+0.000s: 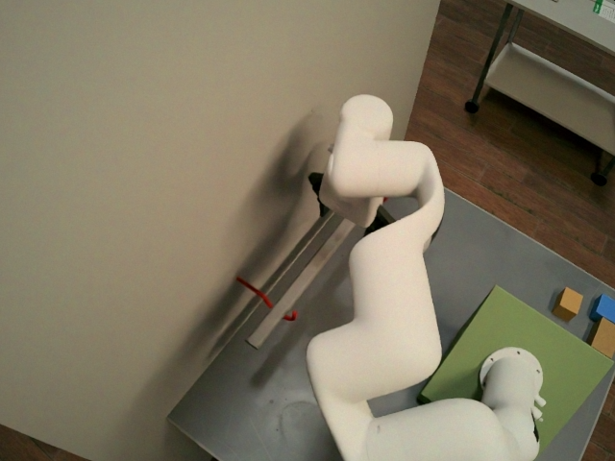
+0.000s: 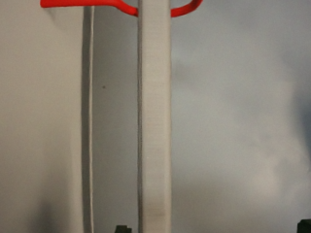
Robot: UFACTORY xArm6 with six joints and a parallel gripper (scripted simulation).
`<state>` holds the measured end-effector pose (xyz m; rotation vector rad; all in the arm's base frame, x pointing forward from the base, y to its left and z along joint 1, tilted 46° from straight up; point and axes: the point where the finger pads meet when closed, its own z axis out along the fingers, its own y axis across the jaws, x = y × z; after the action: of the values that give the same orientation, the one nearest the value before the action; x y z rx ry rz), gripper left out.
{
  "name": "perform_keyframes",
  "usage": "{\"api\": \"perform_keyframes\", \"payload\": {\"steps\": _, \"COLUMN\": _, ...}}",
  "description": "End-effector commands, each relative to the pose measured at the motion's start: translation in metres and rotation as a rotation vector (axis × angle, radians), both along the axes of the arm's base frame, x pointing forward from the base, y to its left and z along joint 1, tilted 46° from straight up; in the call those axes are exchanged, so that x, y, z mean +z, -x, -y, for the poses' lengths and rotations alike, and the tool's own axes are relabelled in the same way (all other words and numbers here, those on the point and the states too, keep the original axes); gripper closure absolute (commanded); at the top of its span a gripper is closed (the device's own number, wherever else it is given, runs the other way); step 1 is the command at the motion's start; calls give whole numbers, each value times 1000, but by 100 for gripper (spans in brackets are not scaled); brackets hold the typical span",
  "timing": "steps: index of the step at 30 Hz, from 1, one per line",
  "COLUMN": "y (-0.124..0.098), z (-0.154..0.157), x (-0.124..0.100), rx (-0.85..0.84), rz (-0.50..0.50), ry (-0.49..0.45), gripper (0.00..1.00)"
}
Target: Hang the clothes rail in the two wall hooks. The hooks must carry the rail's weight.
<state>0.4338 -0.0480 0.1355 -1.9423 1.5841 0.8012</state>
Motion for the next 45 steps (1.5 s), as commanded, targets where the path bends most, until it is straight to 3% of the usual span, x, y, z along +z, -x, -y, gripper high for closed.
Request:
{"api": "perform_keyframes", "payload": {"steps": 1, "y": 5, "z": 4, "x": 2, "rx": -2, "rz": 4, "ry": 2, "gripper": 0}}
{"api": "perform_keyframes", "payload": {"steps": 45, "y": 64, "z": 31, "x": 16, "rx": -2, "rz": 3, "ry": 2, "gripper": 0}}
